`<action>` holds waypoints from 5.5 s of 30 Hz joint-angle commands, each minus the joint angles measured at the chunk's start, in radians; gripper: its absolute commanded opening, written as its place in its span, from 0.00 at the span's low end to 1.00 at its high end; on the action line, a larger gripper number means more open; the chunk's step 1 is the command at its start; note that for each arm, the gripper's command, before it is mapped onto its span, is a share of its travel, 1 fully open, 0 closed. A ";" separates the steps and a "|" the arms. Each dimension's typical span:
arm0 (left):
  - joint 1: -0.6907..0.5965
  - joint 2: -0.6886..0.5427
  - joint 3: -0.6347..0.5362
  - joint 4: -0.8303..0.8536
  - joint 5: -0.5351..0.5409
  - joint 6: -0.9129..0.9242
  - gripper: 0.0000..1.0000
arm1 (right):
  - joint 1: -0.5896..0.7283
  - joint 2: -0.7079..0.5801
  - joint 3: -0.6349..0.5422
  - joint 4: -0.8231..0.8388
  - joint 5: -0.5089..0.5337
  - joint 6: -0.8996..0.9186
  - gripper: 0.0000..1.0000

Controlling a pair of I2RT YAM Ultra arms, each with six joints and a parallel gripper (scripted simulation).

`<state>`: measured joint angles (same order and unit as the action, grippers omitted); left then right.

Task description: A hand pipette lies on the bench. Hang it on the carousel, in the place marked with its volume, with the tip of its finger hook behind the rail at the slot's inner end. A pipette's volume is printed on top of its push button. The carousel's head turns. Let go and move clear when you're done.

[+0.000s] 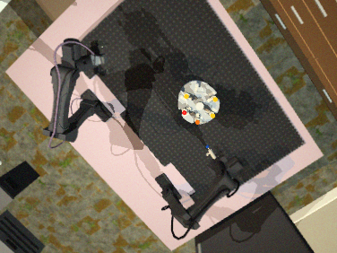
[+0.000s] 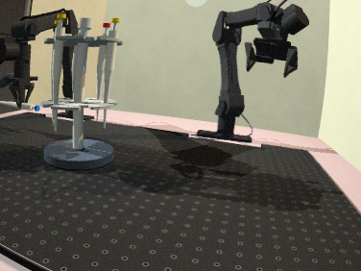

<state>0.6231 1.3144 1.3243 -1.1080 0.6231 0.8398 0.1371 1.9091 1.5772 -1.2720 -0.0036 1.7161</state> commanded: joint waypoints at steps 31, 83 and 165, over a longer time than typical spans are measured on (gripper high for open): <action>0.009 0.001 0.015 0.012 0.021 0.007 1.00 | -0.182 -0.103 -0.084 0.025 0.004 0.375 0.12; 0.009 0.001 0.015 0.012 0.021 0.007 1.00 | -0.181 -0.044 -0.284 0.256 0.012 0.378 0.12; 0.009 0.001 0.015 0.012 0.021 0.007 1.00 | -0.181 -0.124 -0.066 0.014 0.012 0.378 0.54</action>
<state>0.6231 1.3144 1.3243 -1.1080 0.6231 0.8398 -0.0448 1.8297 1.4662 -1.1969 -0.0063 2.0869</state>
